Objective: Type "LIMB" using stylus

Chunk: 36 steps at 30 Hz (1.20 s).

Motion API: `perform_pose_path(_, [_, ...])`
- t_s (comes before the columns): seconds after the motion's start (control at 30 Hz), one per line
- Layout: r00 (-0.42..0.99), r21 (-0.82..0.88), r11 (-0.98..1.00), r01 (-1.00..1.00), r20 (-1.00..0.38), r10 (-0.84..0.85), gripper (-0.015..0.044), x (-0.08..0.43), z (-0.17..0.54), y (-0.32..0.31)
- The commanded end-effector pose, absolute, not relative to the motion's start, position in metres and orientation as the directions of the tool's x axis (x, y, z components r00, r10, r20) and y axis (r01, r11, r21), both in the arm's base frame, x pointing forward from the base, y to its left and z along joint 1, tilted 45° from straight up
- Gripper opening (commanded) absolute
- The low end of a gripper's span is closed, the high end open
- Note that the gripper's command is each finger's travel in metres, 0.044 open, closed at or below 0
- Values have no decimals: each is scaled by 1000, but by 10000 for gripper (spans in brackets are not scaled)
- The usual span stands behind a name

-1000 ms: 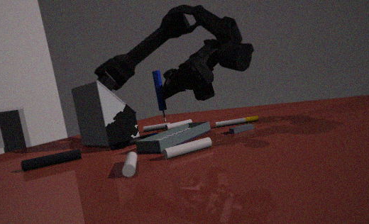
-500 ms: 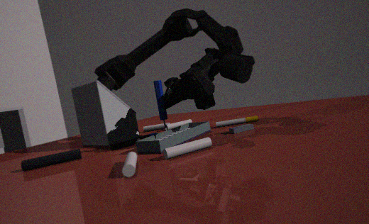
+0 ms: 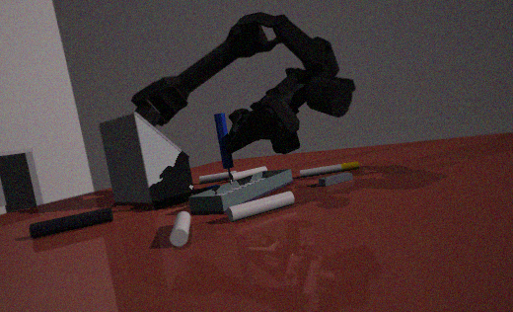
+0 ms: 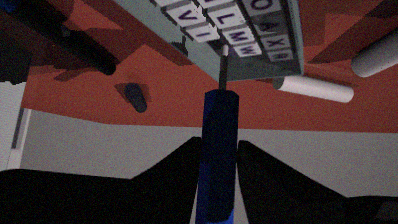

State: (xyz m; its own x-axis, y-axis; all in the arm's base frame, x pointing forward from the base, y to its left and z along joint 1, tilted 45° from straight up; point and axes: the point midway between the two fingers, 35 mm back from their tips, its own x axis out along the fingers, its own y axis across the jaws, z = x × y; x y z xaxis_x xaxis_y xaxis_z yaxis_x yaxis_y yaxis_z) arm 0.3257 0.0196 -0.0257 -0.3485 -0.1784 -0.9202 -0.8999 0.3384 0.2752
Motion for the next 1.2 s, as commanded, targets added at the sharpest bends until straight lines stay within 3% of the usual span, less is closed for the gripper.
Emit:
perform_pose_path(0.0, [-347, 273, 342, -899, -922, -175, 81, 327, -25, 20])
perform_pose_path(1.17, [-347, 274, 342, -899, -922, -175, 81, 325, -29, 26])
